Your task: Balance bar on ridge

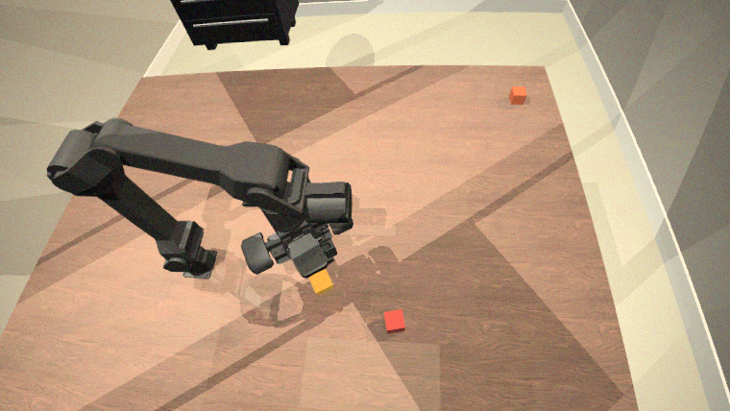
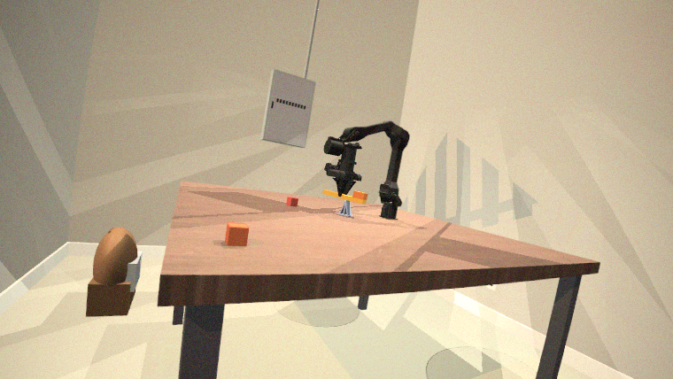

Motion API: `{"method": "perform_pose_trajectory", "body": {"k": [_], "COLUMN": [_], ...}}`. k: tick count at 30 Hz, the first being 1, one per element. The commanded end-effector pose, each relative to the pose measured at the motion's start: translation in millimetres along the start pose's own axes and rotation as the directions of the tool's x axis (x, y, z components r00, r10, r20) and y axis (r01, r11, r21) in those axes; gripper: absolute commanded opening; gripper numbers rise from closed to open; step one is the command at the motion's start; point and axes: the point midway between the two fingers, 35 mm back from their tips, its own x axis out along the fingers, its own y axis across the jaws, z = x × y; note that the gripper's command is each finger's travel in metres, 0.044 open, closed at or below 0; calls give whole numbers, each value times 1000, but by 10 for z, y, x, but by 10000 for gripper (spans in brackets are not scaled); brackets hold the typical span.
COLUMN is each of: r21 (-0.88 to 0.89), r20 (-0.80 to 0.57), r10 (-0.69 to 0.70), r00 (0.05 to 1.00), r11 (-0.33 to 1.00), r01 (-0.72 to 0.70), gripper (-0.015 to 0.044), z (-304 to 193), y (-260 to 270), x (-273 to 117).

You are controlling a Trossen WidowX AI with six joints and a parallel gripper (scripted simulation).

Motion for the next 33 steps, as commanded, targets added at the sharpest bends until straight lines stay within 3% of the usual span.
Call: {"method": "perform_pose_trajectory", "body": {"k": [1, 33], "r21": [1, 1], "r20": [-3, -3], "r10": [1, 1], "r00": [1000, 1000], "r11": [1000, 1000], "r01": [-1, -1], "gripper": [0, 0], "z": [-4, -3], "y": [1, -2], "x": [12, 39]}}
